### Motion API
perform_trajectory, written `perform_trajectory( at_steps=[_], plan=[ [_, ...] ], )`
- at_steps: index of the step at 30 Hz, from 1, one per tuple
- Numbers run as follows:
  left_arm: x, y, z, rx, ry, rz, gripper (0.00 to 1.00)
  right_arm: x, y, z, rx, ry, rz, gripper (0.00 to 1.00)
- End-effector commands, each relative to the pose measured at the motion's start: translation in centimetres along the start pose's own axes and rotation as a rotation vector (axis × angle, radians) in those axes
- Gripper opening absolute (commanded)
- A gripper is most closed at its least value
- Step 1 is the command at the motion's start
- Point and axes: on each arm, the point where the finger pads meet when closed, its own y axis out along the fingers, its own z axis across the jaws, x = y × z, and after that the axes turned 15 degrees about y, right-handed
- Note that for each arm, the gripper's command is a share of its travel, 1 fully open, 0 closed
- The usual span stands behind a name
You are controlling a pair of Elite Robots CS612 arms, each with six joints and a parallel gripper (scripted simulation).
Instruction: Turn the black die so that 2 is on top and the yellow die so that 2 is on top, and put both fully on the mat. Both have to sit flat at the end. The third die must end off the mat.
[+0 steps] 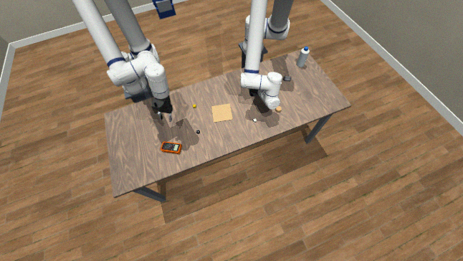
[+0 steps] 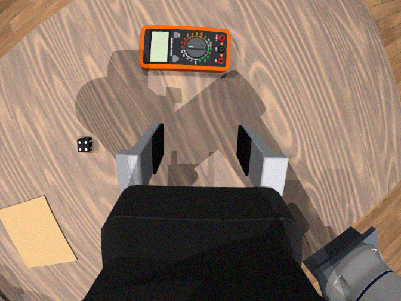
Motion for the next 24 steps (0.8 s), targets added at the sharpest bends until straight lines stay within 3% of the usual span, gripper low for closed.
perform_trajectory(
  at_steps=[1,24],
  plan=[
    [-0.03,-0.05,0.03,-0.001,0.0,0.0,1.0,-0.05,-0.08,-0.04,-0.001,0.0,0.001,1.0],
    [0.02,-0.07,0.02,-0.006,0.01,-0.003,1.0,-0.05,-0.08,-0.04,-0.001,0.0,0.001,1.0]
  ],
)
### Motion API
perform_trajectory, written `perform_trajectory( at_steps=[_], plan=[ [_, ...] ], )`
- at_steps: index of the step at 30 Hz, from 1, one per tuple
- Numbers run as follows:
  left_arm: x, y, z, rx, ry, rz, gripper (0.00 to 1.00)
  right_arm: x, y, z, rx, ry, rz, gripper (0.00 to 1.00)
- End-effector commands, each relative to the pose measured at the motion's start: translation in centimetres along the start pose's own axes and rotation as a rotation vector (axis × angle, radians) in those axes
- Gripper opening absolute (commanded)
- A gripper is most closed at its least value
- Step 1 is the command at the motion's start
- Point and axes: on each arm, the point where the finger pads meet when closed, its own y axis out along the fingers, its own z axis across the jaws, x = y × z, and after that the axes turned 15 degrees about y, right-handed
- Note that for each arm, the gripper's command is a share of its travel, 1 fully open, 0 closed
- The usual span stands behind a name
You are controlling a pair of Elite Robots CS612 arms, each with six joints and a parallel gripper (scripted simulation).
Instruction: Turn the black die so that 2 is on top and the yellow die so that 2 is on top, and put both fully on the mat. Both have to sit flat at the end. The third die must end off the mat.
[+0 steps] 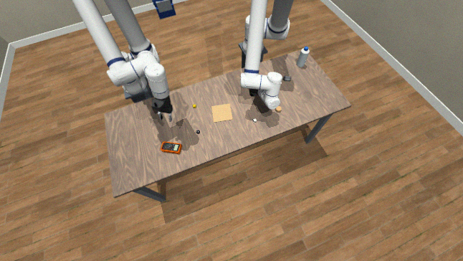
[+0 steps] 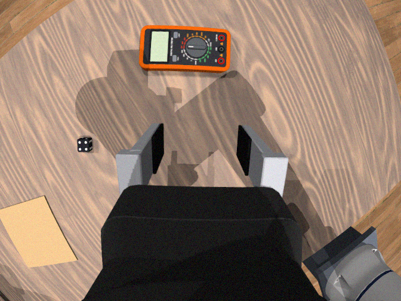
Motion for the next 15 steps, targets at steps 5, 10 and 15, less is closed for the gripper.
perform_trajectory(
  at_steps=[5,10,15],
  plan=[
    [0.19,-0.14,-0.01,-0.022,0.04,-0.012,1.0,-0.05,-0.08,-0.04,-0.001,0.0,0.001,1.0],
    [0.37,-0.24,-0.05,-0.04,0.075,-0.023,1.0,-0.05,-0.08,-0.04,-0.001,0.0,0.001,1.0],
    [0.82,-0.52,-0.17,-0.085,0.163,-0.052,1.0,-0.05,-0.08,-0.04,-0.001,0.0,0.001,1.0]
  ],
)
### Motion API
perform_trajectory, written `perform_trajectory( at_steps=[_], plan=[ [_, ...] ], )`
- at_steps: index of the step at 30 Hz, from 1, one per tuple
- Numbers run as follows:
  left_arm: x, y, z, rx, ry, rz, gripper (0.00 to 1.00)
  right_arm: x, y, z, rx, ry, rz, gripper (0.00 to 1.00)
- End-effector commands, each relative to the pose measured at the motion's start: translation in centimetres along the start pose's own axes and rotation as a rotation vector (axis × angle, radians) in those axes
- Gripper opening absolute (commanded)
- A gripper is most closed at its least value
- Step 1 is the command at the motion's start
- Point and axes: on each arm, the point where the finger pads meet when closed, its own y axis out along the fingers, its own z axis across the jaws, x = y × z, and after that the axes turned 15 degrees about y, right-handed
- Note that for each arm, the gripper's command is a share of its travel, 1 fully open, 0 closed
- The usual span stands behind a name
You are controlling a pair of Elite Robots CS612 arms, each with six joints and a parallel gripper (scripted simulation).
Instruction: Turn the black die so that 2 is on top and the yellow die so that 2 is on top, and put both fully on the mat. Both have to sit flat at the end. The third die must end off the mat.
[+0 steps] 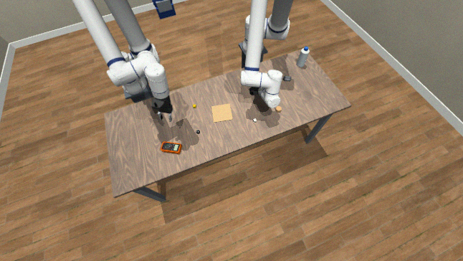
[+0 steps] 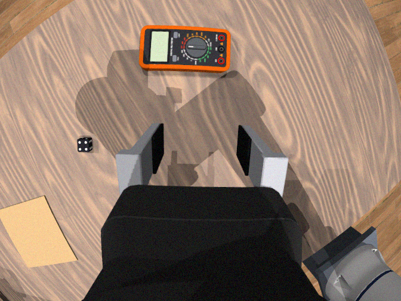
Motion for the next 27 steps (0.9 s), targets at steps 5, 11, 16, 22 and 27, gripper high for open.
perform_trajectory(
  at_steps=[5,11,16,22,27],
  plan=[
    [1.0,-0.7,-0.2,-0.095,0.186,-0.068,1.0,0.0,-0.1,0.0,-0.001,0.0,0.001,1.0],
    [1.8,-1.4,-0.3,-0.17,0.339,-0.136,1.0,0.0,-0.1,0.0,-0.001,0.0,0.001,1.0],
    [2.5,-2.3,-0.5,-0.235,0.477,-0.208,1.0,0.0,-0.1,0.0,-0.001,0.0,0.001,1.0],
    [3.6,-4.0,-0.7,-0.331,0.695,-0.346,1.0,0.0,-0.1,0.0,-0.001,0.0,0.001,1.0],
    [4.5,-5.9,-0.7,-0.403,0.874,-0.484,1.0,0.0,-0.1,0.0,-0.001,0.0,0.001,1.0]
  ],
)
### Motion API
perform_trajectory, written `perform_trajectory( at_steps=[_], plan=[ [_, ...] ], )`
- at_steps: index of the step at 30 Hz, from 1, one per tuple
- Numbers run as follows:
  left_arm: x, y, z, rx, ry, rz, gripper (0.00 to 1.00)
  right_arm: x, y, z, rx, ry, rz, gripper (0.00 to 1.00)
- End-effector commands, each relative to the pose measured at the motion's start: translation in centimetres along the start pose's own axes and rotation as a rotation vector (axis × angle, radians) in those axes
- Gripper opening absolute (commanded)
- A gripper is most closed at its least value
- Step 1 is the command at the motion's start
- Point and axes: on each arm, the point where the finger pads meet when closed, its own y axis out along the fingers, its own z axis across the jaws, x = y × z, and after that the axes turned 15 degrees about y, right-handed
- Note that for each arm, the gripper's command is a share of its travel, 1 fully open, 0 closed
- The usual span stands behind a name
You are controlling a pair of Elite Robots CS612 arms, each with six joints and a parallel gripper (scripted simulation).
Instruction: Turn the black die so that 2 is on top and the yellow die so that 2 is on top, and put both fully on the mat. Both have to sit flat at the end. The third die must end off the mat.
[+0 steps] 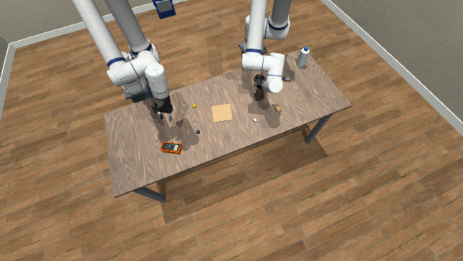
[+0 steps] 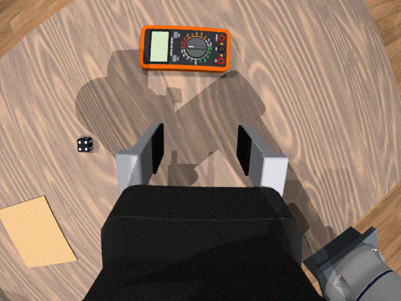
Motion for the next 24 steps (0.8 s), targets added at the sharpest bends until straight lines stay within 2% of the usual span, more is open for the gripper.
perform_trajectory(
  at_steps=[1,2,7,12,17,19,24],
  plan=[
    [1.2,-1.1,0.2,-0.061,0.164,-0.104,1.0,0.0,-0.1,0.0,-0.001,0.0,0.001,1.0],
    [1.2,-1.1,0.2,-0.061,0.164,-0.104,1.0,0.0,-0.1,0.0,-0.001,0.0,0.001,1.0],
    [2.6,-2.9,0.5,-0.1,0.342,-0.242,1.0,0.0,-0.1,0.0,-0.001,0.0,0.001,1.0],
    [3.8,-5.0,0.9,-0.121,0.502,-0.38,1.0,0.0,-0.1,0.0,-0.001,0.0,0.001,1.0],
    [4.7,-7.1,1.3,-0.124,0.634,-0.507,1.0,0.0,-0.1,0.0,-0.001,0.0,0.001,1.0],
    [4.7,-7.1,1.3,-0.124,0.634,-0.507,1.0,0.0,-0.1,0.0,-0.001,0.0,0.001,1.0],
    [5.4,-9.1,1.7,-0.116,0.737,-0.616,1.0,0.0,-0.1,0.0,-0.001,0.0,0.001,1.0]
  ],
)
